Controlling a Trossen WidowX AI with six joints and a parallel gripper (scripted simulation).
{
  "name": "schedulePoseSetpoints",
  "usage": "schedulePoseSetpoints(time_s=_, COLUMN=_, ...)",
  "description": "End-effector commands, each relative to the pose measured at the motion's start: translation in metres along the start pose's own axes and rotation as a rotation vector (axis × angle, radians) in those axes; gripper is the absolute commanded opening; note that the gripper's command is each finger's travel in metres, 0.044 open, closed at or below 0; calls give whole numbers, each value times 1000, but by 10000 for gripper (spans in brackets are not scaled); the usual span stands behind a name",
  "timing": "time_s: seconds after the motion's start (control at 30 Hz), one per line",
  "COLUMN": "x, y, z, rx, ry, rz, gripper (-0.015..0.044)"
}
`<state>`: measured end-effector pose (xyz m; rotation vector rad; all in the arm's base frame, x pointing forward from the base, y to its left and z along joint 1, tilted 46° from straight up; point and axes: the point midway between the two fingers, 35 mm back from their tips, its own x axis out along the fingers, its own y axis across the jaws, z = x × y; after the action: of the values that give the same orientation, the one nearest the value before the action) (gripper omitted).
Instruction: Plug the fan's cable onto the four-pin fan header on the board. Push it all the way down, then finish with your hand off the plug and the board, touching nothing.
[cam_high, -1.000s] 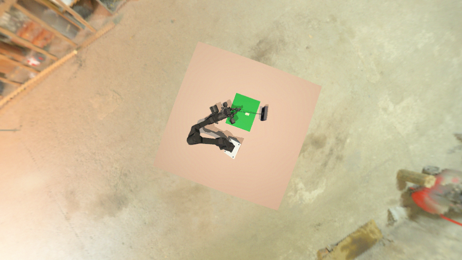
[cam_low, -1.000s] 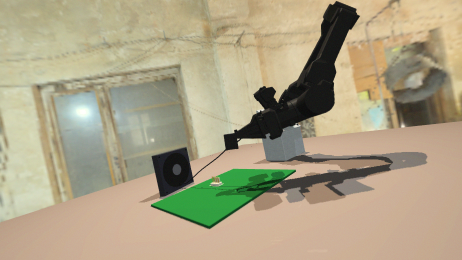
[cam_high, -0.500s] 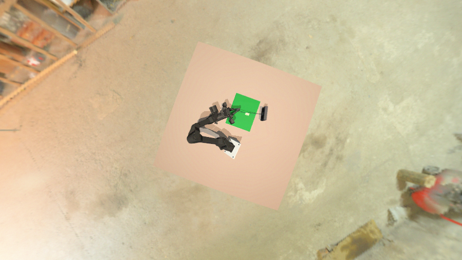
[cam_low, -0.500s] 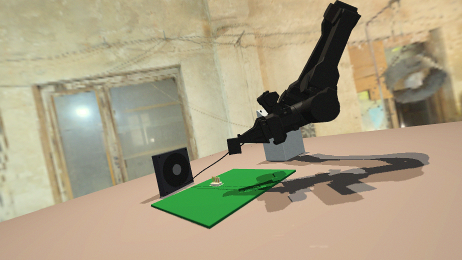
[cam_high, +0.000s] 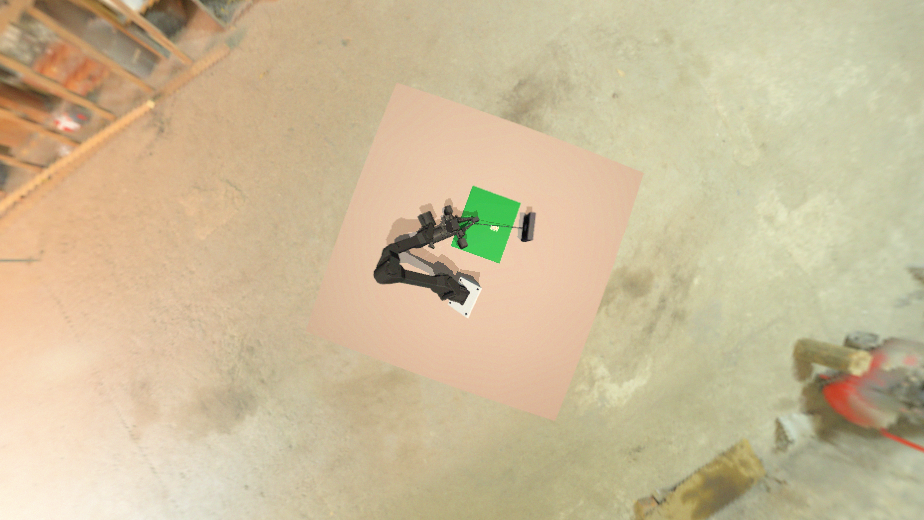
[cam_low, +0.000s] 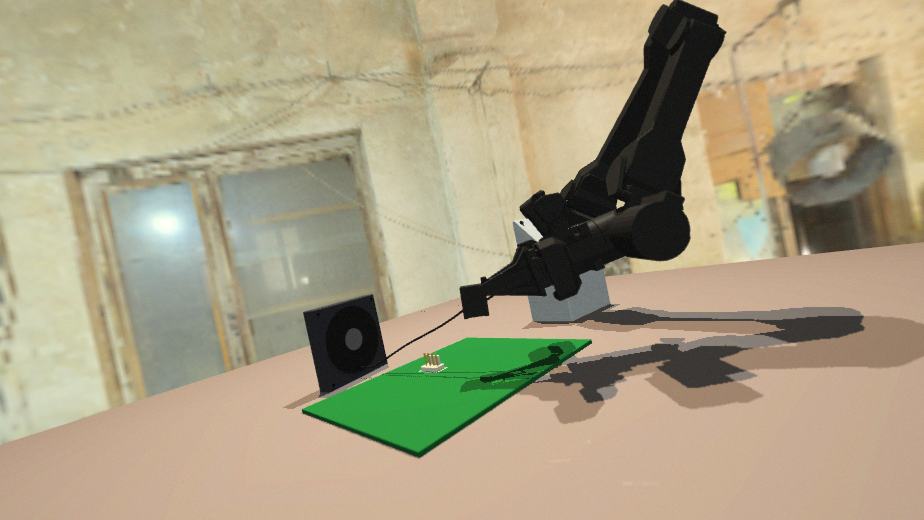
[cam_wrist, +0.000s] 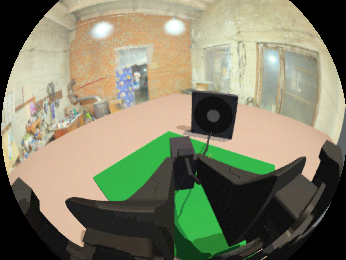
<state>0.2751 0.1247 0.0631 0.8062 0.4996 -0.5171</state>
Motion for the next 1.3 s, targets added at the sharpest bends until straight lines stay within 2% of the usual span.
schedulePoseSetpoints(time_s=0.0, x=0, y=0, z=-4, rx=-4, ry=-6, rz=-2, gripper=0)
schedulePoseSetpoints(time_s=1.27, x=6, y=0, z=-37, rx=-4, ry=-5, rz=-2, gripper=0)
